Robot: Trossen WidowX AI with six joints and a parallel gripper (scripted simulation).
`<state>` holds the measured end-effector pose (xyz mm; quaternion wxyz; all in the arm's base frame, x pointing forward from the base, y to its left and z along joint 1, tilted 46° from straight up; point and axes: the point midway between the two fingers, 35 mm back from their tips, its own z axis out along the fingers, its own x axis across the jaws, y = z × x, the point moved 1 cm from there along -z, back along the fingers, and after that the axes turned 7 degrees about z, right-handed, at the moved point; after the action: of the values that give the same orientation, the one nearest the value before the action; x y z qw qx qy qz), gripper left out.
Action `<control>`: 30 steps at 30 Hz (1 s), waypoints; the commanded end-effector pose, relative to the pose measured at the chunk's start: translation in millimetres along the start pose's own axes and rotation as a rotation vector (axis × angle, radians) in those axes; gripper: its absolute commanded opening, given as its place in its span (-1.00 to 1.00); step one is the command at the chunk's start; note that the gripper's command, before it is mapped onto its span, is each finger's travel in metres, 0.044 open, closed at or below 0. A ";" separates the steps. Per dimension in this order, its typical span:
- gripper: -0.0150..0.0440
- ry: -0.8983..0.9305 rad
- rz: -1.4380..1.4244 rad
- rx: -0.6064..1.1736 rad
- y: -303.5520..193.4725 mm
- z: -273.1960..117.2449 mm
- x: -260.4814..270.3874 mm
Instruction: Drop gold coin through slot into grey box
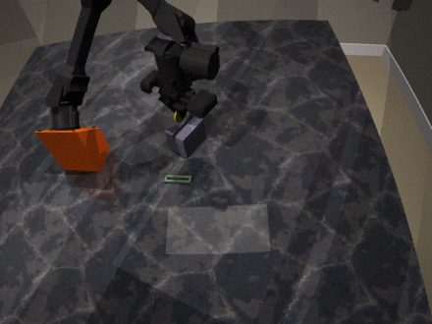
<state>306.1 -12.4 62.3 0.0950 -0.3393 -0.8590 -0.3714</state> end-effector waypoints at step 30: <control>-0.49 -0.001 0.006 -0.002 0.9 15.1 1.1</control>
<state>308.1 -2.4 53.9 0.0930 -0.3389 -0.8602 -0.3695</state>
